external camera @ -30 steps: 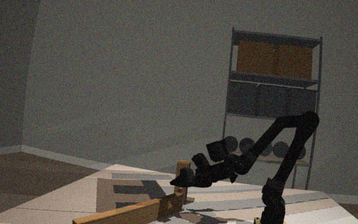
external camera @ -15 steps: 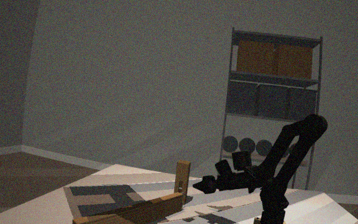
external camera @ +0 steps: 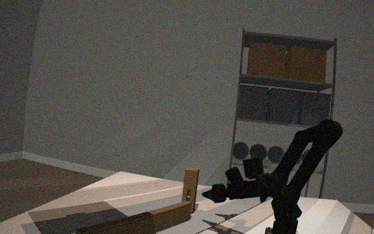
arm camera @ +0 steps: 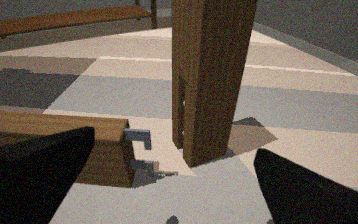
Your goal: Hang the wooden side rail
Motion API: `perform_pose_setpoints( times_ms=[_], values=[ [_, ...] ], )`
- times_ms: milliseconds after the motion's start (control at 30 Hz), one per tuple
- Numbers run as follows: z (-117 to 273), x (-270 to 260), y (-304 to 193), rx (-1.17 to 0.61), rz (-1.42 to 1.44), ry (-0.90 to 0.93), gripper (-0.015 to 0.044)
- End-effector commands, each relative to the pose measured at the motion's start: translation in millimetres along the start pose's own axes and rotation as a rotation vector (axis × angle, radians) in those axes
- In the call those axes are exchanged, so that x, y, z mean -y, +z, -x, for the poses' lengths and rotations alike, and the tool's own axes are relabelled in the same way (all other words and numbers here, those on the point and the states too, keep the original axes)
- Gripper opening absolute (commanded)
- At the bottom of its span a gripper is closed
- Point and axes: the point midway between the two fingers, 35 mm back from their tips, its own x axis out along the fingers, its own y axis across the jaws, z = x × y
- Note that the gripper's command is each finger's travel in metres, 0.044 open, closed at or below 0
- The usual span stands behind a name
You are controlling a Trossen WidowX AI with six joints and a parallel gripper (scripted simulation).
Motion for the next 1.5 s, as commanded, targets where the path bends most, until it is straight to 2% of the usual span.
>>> perform_pose_setpoints(
  times_ms=[0, 333, 633, 1467],
  values=[
    [-3.6, -1.0, -0.2, -0.02, -0.023, -0.009, 0.044],
    [-37.0, -23.2, 8.6, -0.247, -0.285, -0.297, 0.044],
    [-26.5, -58.9, 42.1, -0.222, -0.317, -0.563, 0.044],
    [-26.6, -60.3, 43.3, -0.227, -0.304, -0.565, 0.044]
  ],
)
